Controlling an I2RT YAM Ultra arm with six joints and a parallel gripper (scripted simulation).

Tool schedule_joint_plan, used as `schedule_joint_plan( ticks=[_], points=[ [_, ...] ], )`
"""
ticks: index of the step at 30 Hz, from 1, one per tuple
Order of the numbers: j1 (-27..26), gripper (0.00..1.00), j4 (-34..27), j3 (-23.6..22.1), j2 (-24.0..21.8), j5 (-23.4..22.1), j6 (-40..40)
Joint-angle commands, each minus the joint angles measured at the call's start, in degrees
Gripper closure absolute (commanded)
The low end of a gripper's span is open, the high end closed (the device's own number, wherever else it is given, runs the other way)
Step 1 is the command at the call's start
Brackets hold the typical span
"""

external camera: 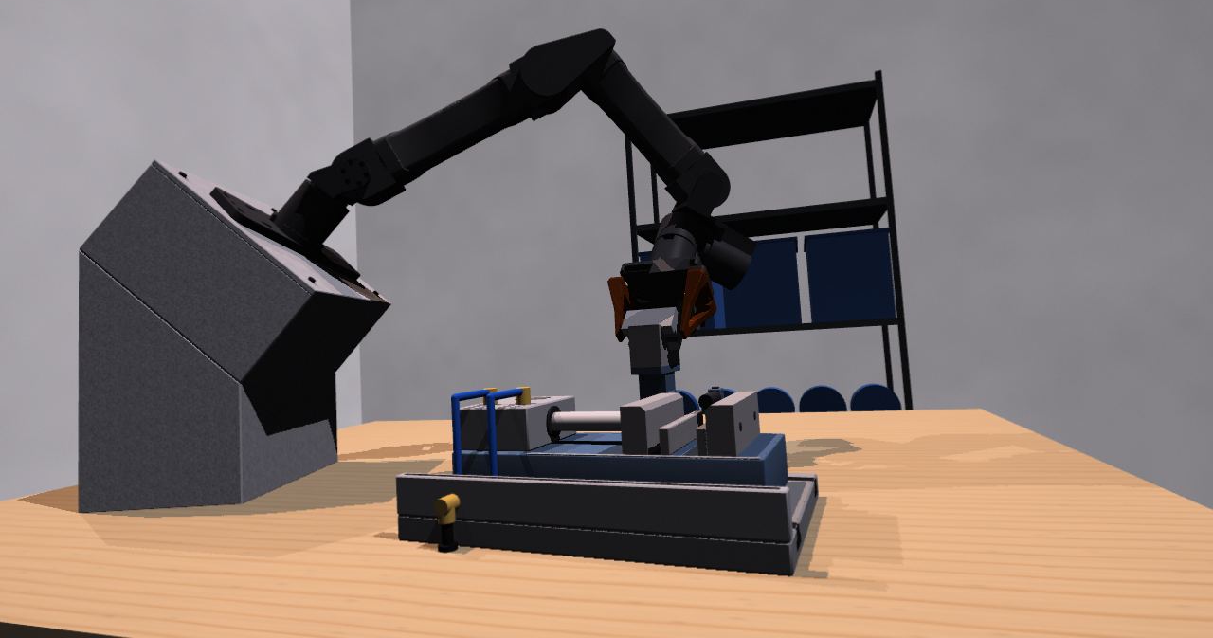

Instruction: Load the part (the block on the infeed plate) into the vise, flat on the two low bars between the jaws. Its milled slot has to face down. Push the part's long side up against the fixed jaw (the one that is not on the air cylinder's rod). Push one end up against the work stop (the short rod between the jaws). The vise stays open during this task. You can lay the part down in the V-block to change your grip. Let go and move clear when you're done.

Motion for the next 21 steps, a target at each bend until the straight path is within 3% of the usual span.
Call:
schedule_joint_plan(
  ticks=[1, 21],
  points=[
    [0.61, 0.19, -1.36, 1.83, -0.42, 1.04, 0.69],
    [0.87, 0.19, -2.09, 2.39, -0.11, 1.45, 1.16]
  ],
)
